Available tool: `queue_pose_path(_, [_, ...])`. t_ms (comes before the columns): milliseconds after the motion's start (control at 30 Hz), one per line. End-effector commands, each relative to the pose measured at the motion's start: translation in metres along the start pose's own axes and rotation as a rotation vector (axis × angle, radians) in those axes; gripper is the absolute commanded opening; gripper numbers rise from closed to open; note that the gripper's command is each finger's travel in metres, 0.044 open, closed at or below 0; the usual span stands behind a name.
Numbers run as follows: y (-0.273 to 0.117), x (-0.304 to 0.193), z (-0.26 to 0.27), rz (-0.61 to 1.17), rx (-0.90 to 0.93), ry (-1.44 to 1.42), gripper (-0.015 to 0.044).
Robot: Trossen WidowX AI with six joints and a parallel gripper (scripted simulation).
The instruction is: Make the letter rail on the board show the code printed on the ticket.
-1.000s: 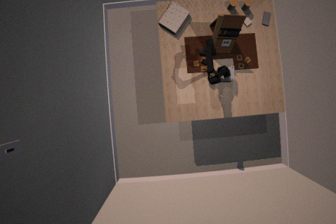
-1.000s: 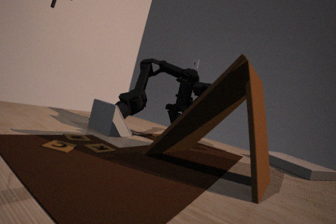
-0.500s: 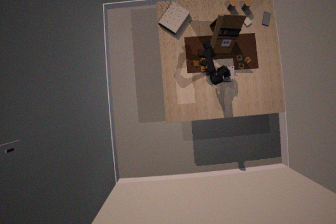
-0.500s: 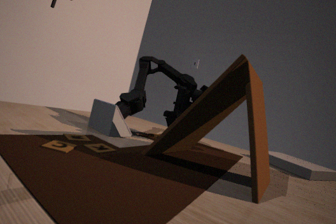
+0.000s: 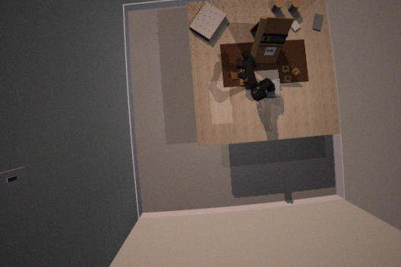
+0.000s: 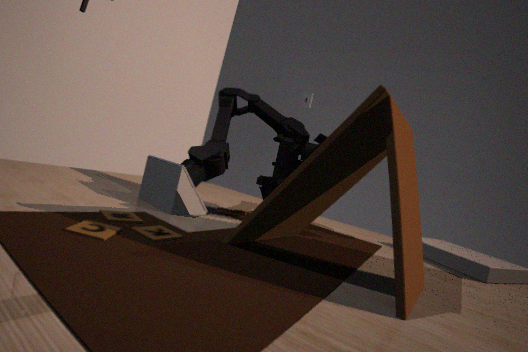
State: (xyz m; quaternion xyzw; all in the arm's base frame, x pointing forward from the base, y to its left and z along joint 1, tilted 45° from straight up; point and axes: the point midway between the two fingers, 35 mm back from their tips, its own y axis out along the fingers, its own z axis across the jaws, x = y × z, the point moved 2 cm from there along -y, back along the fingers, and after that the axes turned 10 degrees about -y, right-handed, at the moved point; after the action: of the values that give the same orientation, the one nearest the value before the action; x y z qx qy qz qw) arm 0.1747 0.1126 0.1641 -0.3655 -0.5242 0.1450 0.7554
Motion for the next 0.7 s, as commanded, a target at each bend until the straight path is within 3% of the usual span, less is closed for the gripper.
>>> queue_pose_path(0, [0.0068, -0.0025, 0.0006, 0.007, 0.004, 0.009, 0.034])
queue_pose_path(667, [0.0156, -0.0025, 0.001, 0.006, 0.004, 0.009, 0.034])
